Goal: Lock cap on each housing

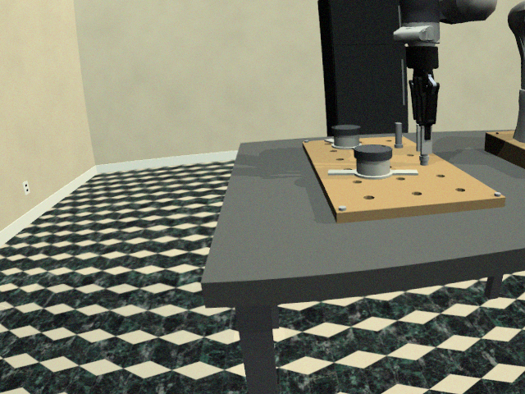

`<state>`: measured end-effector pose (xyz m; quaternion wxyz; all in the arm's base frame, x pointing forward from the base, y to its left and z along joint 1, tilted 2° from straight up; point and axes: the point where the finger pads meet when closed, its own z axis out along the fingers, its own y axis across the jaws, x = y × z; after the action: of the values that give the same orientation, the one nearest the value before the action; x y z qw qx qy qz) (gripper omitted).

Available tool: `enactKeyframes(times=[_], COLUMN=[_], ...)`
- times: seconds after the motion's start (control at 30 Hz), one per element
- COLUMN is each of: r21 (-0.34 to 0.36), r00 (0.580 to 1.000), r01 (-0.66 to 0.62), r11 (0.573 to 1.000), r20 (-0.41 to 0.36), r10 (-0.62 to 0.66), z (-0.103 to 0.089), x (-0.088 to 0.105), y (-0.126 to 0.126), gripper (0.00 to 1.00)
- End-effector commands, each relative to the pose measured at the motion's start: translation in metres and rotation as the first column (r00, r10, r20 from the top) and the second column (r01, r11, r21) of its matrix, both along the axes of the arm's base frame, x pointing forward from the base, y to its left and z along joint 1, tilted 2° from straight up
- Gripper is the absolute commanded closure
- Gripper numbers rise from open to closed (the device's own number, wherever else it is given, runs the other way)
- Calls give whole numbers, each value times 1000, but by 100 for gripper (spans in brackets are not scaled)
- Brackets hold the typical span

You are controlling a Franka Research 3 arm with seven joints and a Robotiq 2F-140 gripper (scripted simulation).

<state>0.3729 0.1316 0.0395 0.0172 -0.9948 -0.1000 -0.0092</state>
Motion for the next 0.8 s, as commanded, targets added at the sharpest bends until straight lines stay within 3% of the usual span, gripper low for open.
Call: enactKeyframes(times=[0.0,0.77], r21=[0,0], r00=[1000,1000], r01=[1,1], r11=[1000,1000], r20=[8,8], r10=[-1,-1], z=[1,-2], x=[3,3], y=[0,1], gripper=[90,90])
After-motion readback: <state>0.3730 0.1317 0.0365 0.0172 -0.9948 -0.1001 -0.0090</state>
